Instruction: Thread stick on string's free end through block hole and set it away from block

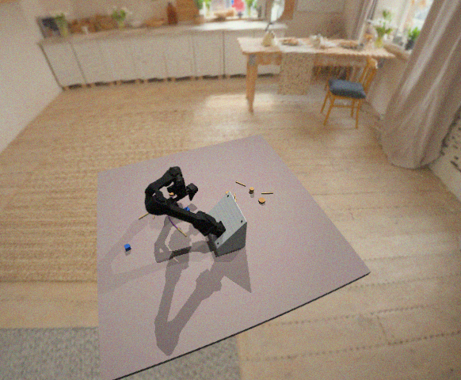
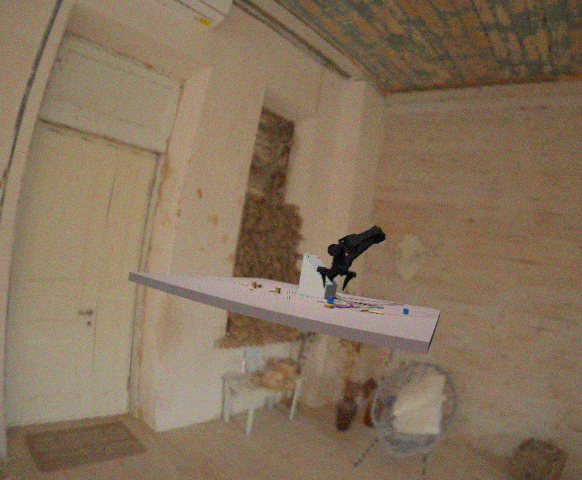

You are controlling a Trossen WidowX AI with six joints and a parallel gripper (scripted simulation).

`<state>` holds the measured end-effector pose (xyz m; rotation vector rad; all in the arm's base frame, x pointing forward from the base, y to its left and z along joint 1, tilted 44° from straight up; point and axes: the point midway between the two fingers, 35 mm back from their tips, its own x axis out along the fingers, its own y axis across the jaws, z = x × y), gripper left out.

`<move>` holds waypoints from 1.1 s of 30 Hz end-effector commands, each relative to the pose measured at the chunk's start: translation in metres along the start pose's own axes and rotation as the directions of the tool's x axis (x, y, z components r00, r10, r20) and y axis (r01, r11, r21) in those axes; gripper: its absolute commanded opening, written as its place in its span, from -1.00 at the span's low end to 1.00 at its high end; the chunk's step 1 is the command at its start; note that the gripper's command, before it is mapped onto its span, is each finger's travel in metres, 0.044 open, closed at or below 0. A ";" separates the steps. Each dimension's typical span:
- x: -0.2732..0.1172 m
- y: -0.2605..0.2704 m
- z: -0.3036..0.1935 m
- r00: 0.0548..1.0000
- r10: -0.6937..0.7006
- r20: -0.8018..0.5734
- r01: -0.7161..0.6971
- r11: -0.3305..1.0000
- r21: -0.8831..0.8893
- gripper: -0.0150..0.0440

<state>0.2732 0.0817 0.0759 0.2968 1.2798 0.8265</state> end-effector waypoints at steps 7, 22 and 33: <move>-0.006 -0.005 -0.003 1.000 0.007 -0.003 0.001 0.342 0.940 1.00; -0.008 -0.007 -0.004 1.000 0.007 -0.003 0.005 -0.208 0.978 1.00; -0.008 -0.007 -0.004 1.000 0.007 -0.003 0.005 -0.208 0.978 1.00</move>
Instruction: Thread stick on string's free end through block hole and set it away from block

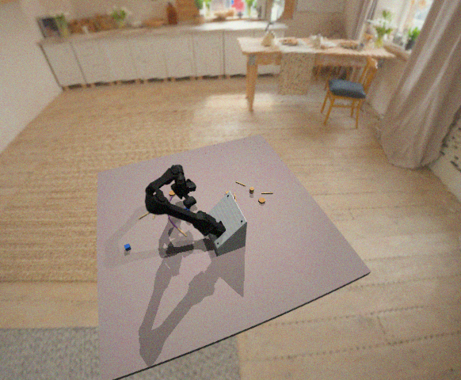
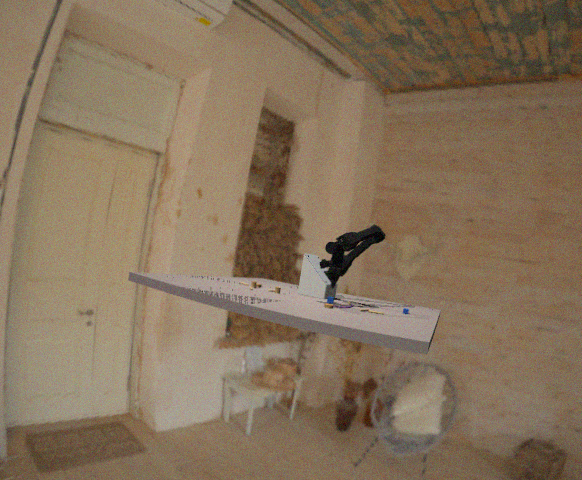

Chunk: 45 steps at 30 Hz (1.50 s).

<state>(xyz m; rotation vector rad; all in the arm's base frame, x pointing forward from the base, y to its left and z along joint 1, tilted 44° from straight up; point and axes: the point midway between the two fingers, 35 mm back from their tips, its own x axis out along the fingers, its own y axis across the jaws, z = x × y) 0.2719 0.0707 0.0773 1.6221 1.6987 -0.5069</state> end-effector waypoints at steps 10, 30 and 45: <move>0.000 0.000 0.001 1.000 -0.003 -0.005 0.004 0.999 0.052 0.38; 0.013 0.001 0.001 1.000 -0.004 -0.004 0.004 0.999 0.052 0.31; 0.037 0.001 0.001 1.000 -0.003 -0.004 0.004 0.999 0.052 0.31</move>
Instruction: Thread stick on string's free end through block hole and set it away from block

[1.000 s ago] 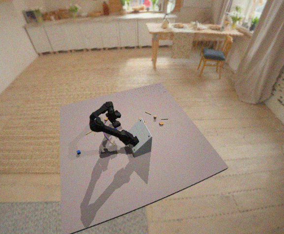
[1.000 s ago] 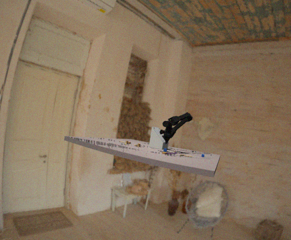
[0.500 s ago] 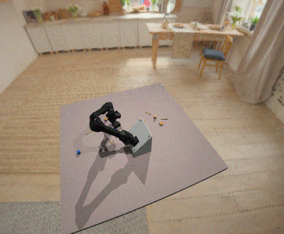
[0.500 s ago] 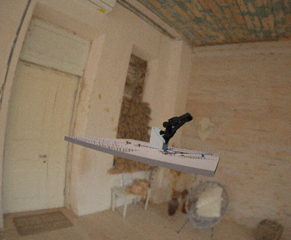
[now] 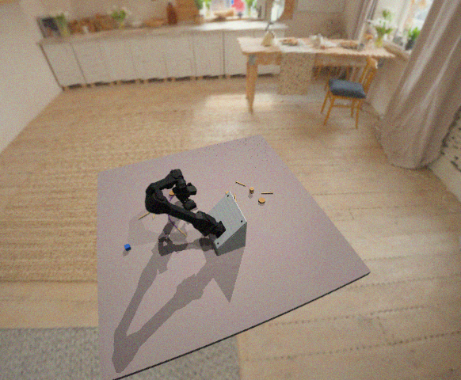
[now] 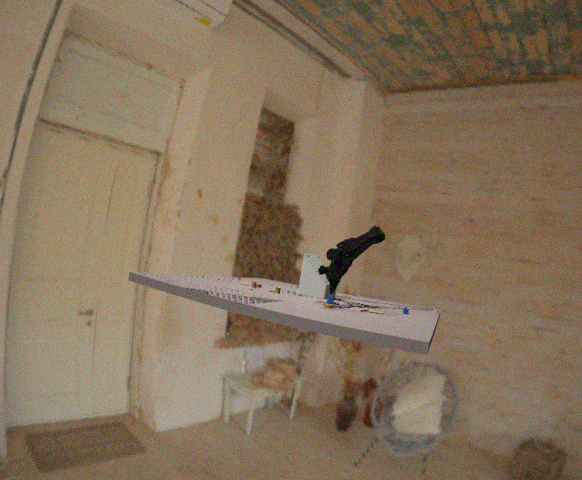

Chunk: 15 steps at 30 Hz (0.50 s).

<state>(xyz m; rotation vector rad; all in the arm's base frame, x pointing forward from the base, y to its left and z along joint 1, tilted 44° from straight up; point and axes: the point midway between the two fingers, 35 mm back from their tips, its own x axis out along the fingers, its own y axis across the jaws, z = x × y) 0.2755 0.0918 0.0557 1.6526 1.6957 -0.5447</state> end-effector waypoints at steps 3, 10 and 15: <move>0.012 -0.001 0.001 1.000 -0.006 -0.005 0.006 1.000 0.011 0.31; 0.023 -0.002 0.000 1.000 -0.005 -0.007 0.006 1.000 0.011 0.31; 0.030 -0.003 0.000 1.000 -0.005 -0.009 0.005 1.000 0.011 0.31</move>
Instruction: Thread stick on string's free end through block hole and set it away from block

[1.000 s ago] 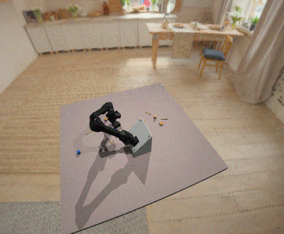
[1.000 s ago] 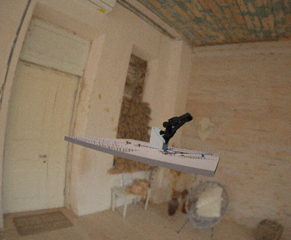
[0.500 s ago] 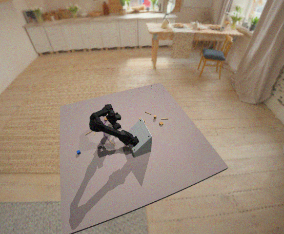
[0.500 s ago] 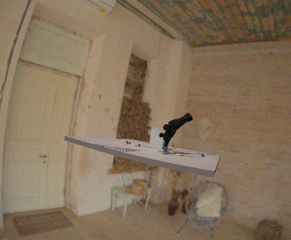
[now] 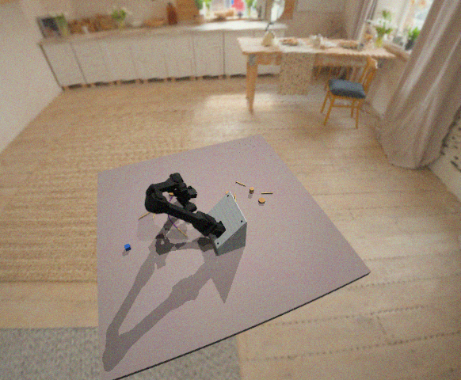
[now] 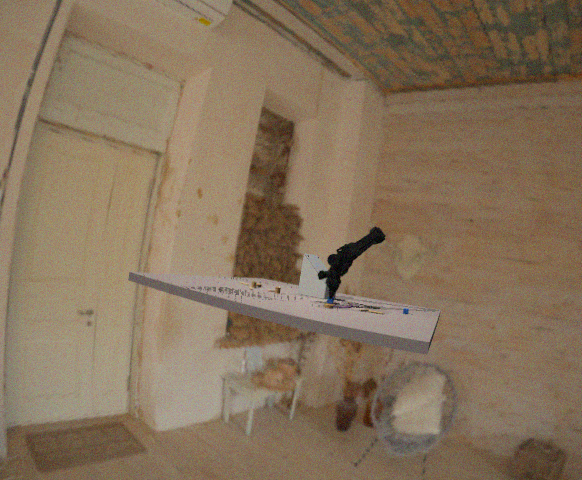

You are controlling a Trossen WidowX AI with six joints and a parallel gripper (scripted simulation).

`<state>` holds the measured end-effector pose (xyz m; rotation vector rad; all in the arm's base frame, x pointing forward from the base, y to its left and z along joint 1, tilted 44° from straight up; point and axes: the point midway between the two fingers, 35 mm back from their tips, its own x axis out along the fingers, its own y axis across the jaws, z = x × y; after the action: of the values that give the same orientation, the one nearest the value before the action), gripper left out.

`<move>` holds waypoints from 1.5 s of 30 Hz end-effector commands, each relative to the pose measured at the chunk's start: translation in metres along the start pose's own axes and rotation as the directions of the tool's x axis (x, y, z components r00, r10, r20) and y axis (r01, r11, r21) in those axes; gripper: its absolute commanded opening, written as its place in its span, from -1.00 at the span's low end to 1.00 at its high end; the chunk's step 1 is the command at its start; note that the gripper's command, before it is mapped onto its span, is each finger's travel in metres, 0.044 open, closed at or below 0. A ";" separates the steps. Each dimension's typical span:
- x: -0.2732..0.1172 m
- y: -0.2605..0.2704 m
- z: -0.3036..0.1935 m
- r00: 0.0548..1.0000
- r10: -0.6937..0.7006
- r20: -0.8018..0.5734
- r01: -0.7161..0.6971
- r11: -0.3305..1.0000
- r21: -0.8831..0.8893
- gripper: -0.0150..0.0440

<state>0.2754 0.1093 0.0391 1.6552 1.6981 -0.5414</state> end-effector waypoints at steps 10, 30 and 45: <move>0.004 -0.001 0.001 1.000 -0.003 -0.001 0.003 1.000 0.004 0.04; 0.001 -0.001 0.001 1.000 -0.003 -0.001 0.003 1.000 0.004 -0.49; -0.009 -0.001 0.001 1.000 -0.004 -0.001 0.004 1.000 0.005 -0.49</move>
<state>0.2727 0.1045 0.0401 1.6545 1.7099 -0.5596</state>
